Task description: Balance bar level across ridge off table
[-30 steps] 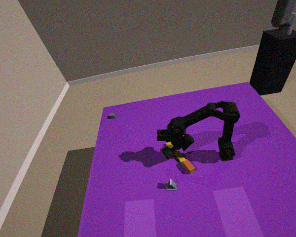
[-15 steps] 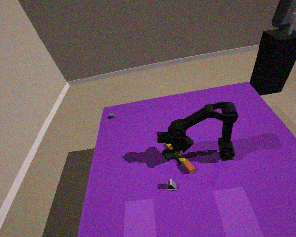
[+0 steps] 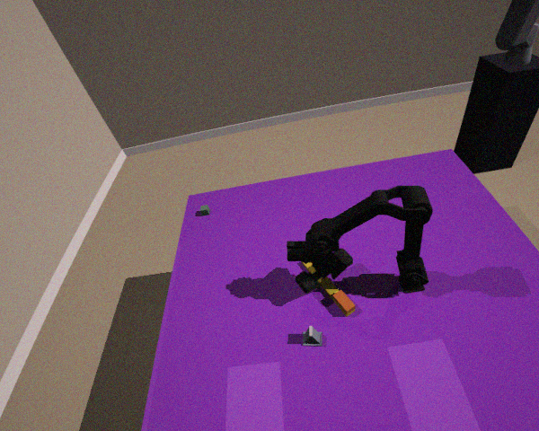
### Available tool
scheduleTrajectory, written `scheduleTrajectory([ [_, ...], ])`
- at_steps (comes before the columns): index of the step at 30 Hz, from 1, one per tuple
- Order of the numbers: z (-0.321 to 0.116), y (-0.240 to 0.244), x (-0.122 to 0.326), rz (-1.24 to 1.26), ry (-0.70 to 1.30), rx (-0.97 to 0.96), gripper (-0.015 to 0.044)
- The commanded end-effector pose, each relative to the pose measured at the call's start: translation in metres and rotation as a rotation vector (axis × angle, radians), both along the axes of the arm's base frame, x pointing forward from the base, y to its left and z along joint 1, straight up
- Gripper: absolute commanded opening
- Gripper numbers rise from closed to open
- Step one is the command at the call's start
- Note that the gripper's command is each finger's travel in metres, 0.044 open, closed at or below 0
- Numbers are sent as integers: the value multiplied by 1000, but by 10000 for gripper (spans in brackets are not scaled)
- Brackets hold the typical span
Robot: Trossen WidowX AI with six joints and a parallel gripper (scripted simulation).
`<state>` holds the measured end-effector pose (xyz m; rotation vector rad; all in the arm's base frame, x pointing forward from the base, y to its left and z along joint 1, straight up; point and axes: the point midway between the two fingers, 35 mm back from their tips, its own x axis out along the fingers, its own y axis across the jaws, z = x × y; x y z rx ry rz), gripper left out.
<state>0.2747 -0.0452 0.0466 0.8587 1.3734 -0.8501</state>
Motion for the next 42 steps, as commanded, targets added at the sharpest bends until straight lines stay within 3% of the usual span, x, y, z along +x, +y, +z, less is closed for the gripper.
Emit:
scheduleTrajectory([
  [1, 0, 0, 0, 0, 0, 0, 236],
  [4, 0, 0, 0, 0, 0, 0, 157],
  [11, 0, 0, 0, 0, 0, 0, 111],
  [16, 8, 0, 2, 0, 0, 0, 0],
  [42, 74, 0, 5, -2, -2, 2, 0],
])
